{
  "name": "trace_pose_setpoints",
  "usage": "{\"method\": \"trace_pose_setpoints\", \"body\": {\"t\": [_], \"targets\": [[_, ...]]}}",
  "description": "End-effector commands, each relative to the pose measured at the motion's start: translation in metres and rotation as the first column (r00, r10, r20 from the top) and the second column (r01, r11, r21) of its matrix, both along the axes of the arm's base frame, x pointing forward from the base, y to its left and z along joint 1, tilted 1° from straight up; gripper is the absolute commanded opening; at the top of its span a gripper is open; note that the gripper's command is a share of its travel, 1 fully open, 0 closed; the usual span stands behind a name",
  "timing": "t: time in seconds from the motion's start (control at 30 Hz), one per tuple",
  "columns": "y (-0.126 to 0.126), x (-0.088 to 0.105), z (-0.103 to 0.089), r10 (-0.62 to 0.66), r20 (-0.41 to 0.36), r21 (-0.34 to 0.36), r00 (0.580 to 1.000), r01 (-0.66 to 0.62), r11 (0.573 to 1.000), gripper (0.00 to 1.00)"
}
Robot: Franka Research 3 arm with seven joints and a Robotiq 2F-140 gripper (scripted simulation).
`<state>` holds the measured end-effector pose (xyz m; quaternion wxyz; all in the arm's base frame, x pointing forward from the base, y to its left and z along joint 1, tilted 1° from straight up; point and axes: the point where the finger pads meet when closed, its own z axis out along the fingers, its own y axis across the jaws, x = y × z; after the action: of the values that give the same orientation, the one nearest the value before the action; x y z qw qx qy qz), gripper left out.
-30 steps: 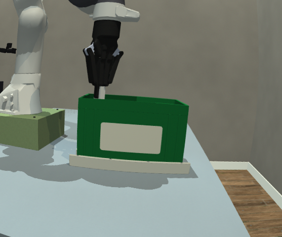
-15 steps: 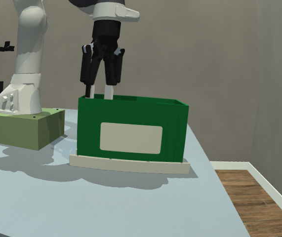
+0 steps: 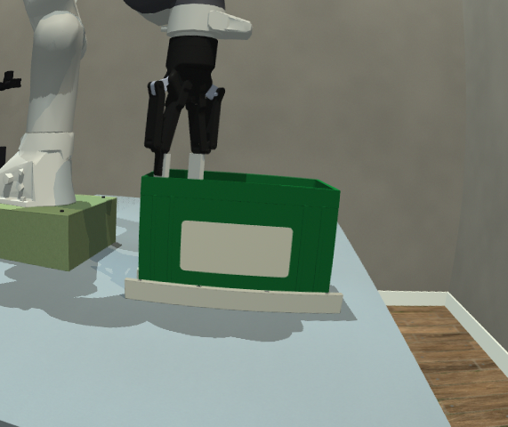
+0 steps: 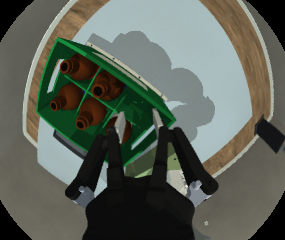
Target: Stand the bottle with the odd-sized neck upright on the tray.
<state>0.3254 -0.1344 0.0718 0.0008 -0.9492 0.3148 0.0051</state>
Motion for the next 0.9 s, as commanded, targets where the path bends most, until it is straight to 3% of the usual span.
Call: {"method": "trace_pose_setpoints", "body": {"t": [0.0,0.47,0.87], "targets": [[0.0,0.0,-0.001,0.011,0.0,-0.001,1.0,-0.011,1.0,0.44],[0.0,0.0,0.003,0.011,0.0,-0.001,1.0,-0.011,1.0,0.44],[0.0,0.0,0.031,0.011,0.0,-0.001,1.0,-0.011,1.0,0.44]]}}
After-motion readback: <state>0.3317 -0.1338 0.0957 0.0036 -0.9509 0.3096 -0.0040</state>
